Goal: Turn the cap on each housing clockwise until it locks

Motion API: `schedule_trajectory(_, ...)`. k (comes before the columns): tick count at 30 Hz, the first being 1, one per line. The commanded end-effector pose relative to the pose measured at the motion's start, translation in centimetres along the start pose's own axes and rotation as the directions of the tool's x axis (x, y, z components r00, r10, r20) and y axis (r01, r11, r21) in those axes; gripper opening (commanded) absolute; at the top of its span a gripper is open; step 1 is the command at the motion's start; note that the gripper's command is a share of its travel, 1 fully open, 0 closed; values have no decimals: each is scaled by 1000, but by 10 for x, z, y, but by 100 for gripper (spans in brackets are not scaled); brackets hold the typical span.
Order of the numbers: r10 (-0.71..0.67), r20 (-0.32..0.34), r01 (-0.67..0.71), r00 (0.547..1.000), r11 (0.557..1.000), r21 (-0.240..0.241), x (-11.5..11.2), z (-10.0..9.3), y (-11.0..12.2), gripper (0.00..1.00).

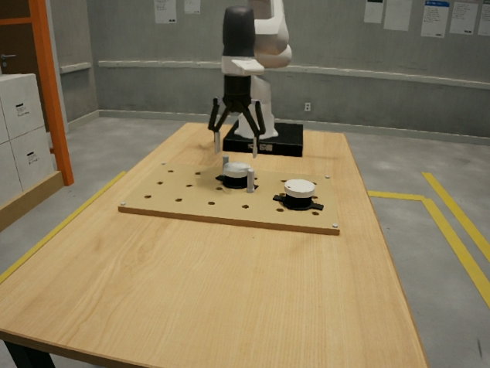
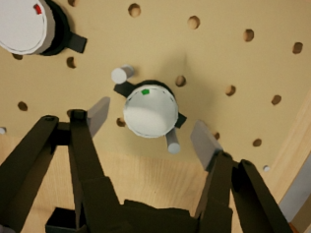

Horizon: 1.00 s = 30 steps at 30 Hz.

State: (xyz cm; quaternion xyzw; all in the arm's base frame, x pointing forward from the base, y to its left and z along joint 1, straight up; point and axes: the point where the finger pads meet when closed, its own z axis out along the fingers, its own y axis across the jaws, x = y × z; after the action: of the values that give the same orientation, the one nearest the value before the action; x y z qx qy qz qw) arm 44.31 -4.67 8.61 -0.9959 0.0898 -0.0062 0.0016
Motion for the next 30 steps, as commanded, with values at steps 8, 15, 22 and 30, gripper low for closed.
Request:
schedule_trajectory(8, 9, 12, -8, 1000, 1000, -4, -3, -14, 3, 78)
schedule_trajectory(15, 9, 12, -8, 1000, 1000, -4, -3, -20, 3, 78)
schedule_trajectory(22, 9, 12, -8, 1000, 1000, -4, -3, -21, 3, 78)
schedule_trajectory(30, -285, 13, 285, 958, 959, 0, -6, -21, 1, 78)
